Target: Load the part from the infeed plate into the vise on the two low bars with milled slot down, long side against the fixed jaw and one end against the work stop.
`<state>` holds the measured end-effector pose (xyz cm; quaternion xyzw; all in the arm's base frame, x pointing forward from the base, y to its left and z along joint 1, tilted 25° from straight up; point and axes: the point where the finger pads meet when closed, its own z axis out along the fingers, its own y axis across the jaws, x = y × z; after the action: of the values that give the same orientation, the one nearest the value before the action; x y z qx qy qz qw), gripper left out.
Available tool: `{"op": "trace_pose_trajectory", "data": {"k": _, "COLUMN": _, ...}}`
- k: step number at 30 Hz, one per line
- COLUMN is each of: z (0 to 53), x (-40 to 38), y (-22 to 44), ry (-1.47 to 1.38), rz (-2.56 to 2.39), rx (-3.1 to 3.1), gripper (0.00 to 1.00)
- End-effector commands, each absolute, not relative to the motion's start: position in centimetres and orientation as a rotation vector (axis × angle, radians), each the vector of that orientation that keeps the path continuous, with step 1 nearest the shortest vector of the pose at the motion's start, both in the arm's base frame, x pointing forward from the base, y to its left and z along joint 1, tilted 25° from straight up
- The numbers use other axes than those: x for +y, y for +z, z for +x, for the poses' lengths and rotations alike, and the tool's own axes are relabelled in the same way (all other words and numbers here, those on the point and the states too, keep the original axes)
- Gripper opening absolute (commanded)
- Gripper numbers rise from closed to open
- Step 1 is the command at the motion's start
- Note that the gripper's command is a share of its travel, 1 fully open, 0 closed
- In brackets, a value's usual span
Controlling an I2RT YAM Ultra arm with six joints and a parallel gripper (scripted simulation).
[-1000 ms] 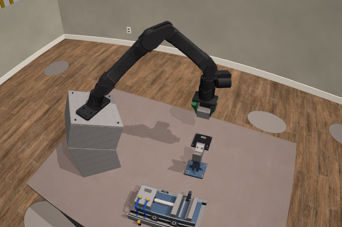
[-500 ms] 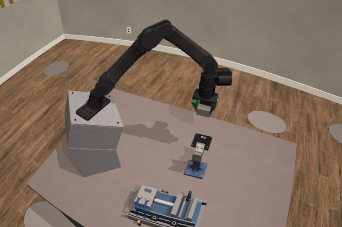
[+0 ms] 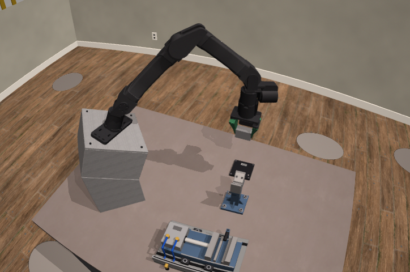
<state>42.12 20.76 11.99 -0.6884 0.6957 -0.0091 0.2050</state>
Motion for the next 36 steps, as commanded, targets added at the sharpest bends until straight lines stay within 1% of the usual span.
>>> {"op": "trace_pose_trajectory", "data": {"k": 1, "z": 42.8, "x": 20.58, "y": 15.18, "ry": -0.046, "rz": -1.872, "rx": 1.893, "gripper": 0.0}}
{"op": "trace_pose_trajectory", "data": {"k": 36, "z": 42.97, "x": 20.12, "y": 15.06, "ry": -0.048, "rz": -1.875, "rx": 1.892, "gripper": 0.0}}
